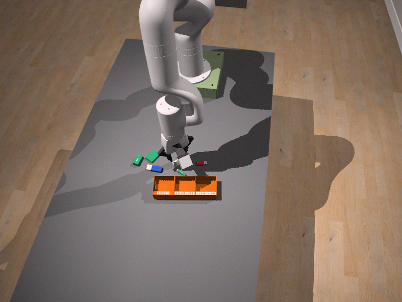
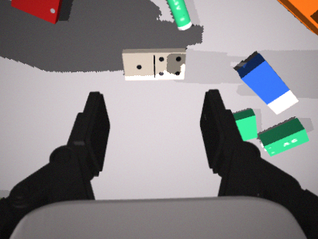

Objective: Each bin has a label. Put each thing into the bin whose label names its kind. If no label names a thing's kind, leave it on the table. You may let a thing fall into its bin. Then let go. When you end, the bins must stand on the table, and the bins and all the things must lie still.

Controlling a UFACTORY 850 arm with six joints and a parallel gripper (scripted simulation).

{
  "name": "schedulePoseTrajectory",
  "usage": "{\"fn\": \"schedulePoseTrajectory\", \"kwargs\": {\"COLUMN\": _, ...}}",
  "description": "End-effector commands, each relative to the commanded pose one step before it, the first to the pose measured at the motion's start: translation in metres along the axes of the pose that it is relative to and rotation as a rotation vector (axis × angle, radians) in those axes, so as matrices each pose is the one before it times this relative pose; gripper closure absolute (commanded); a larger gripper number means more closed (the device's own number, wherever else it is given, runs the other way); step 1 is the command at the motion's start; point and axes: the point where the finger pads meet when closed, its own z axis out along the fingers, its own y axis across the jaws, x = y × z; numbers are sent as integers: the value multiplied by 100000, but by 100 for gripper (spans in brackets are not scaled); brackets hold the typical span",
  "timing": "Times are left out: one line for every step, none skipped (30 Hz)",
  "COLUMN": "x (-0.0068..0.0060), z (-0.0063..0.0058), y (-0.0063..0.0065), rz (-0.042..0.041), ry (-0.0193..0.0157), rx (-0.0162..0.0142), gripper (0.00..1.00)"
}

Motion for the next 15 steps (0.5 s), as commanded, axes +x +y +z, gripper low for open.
{"fn": "schedulePoseTrajectory", "kwargs": {"x": 121, "z": 1291, "y": 94, "rz": 7, "ry": 146, "rx": -228, "gripper": 29}}
{"fn": "schedulePoseTrajectory", "kwargs": {"x": 2, "z": 398, "y": 3, "rz": 0, "ry": 0, "rx": 5, "gripper": 29}}
{"fn": "schedulePoseTrajectory", "kwargs": {"x": -2, "z": 403, "y": -2, "rz": 1, "ry": -3, "rx": -8, "gripper": 29}}
{"fn": "schedulePoseTrajectory", "kwargs": {"x": 1, "z": 399, "y": 2, "rz": 0, "ry": 0, "rx": 4, "gripper": 29}}
{"fn": "schedulePoseTrajectory", "kwargs": {"x": -1, "z": 402, "y": 0, "rz": 0, "ry": -2, "rx": -4, "gripper": 29}}
{"fn": "schedulePoseTrajectory", "kwargs": {"x": 2, "z": 399, "y": 3, "rz": 0, "ry": 0, "rx": 3, "gripper": 29}}
{"fn": "schedulePoseTrajectory", "kwargs": {"x": 1, "z": 401, "y": 1, "rz": 0, "ry": -1, "rx": -2, "gripper": 29}}
{"fn": "schedulePoseTrajectory", "kwargs": {"x": 3, "z": 299, "y": 4, "rz": 0, "ry": 0, "rx": 3, "gripper": 29}}
{"fn": "schedulePoseTrajectory", "kwargs": {"x": 2, "z": 0, "y": 3, "rz": 0, "ry": 0, "rx": -1, "gripper": 29}}
{"fn": "schedulePoseTrajectory", "kwargs": {"x": 3, "z": 0, "y": 4, "rz": 0, "ry": 0, "rx": -1, "gripper": 29}}
{"fn": "schedulePoseTrajectory", "kwargs": {"x": 4, "z": 0, "y": 4, "rz": 0, "ry": 0, "rx": -1, "gripper": 29}}
{"fn": "schedulePoseTrajectory", "kwargs": {"x": 7, "z": -2, "y": 7, "rz": 0, "ry": 1, "rx": 5, "gripper": 29}}
{"fn": "schedulePoseTrajectory", "kwargs": {"x": 3, "z": 1, "y": 2, "rz": 0, "ry": 0, "rx": -1, "gripper": 29}}
{"fn": "schedulePoseTrajectory", "kwargs": {"x": 0, "z": 0, "y": 0, "rz": 0, "ry": 0, "rx": 0, "gripper": 29}}
{"fn": "schedulePoseTrajectory", "kwargs": {"x": 0, "z": 0, "y": 0, "rz": 0, "ry": 0, "rx": 0, "gripper": 29}}
